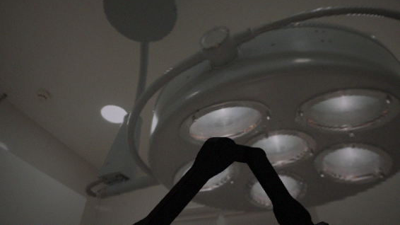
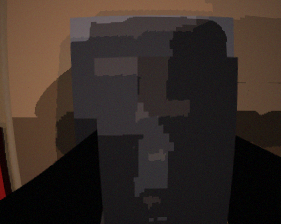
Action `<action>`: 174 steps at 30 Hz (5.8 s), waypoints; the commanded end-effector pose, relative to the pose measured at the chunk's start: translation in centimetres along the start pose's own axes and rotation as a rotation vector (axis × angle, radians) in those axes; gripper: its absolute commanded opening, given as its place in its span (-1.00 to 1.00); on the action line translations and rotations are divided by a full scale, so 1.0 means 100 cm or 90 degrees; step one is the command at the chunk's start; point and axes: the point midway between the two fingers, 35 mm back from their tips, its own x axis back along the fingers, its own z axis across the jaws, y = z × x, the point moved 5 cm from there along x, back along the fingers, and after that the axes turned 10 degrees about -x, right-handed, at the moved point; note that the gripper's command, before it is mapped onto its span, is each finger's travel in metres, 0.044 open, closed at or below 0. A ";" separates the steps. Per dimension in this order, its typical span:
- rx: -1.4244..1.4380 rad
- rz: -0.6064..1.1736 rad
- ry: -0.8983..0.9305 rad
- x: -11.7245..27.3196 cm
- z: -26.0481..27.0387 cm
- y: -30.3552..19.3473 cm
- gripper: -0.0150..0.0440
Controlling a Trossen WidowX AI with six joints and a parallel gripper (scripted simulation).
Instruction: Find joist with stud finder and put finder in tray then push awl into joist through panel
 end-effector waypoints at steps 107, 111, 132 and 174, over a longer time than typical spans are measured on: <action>0.003 -0.002 -0.018 0.004 -0.366 0.067 -0.49; 0.003 -0.002 -0.019 0.005 -0.378 0.069 -0.49; 0.008 -0.001 -0.011 0.004 -0.375 0.068 -0.49; 0.163 -0.010 0.079 0.097 -0.270 0.109 -0.49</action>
